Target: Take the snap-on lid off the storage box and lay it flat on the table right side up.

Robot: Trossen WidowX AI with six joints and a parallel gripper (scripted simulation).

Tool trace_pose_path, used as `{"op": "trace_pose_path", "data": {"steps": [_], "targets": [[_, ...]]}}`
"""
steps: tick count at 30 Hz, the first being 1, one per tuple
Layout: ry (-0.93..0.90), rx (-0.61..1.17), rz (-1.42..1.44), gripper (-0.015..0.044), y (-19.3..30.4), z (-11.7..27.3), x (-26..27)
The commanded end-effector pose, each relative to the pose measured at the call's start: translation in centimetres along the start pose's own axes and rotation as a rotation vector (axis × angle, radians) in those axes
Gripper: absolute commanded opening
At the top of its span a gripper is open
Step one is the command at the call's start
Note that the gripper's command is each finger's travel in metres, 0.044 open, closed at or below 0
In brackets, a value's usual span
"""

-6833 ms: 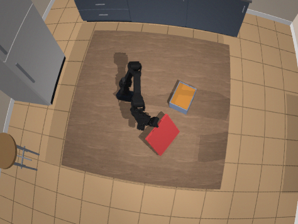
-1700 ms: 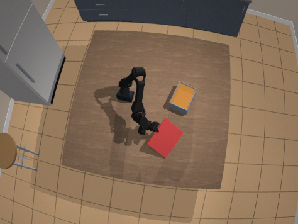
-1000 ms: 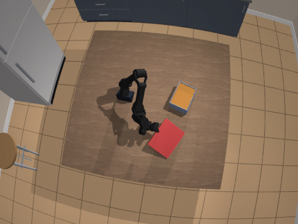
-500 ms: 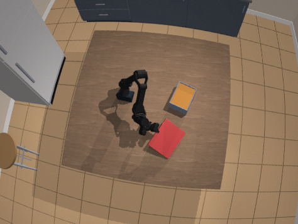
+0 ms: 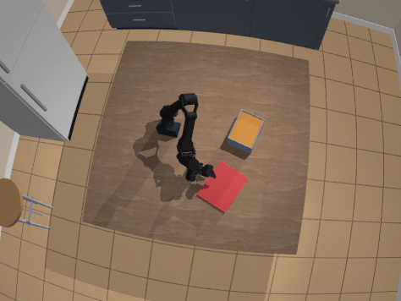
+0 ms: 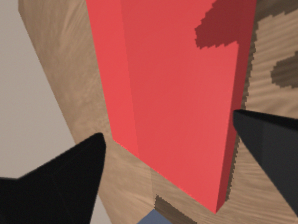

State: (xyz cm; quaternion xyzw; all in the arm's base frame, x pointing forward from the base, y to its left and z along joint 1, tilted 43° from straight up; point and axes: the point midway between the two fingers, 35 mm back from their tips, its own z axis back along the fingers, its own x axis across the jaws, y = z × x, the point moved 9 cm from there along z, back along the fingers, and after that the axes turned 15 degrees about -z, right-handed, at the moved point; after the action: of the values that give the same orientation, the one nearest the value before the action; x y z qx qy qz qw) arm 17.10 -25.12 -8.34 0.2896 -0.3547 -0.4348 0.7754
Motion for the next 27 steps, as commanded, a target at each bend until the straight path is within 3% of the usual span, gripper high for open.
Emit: {"op": "trace_pose_path", "data": {"steps": [1, 27], "targets": [[0.001, 0.002, 0.000, 0.0440, -0.1, 0.6, -0.5], [0.003, -0.002, -0.001, 0.0440, -1.0, 4.6, -3.8]]}}
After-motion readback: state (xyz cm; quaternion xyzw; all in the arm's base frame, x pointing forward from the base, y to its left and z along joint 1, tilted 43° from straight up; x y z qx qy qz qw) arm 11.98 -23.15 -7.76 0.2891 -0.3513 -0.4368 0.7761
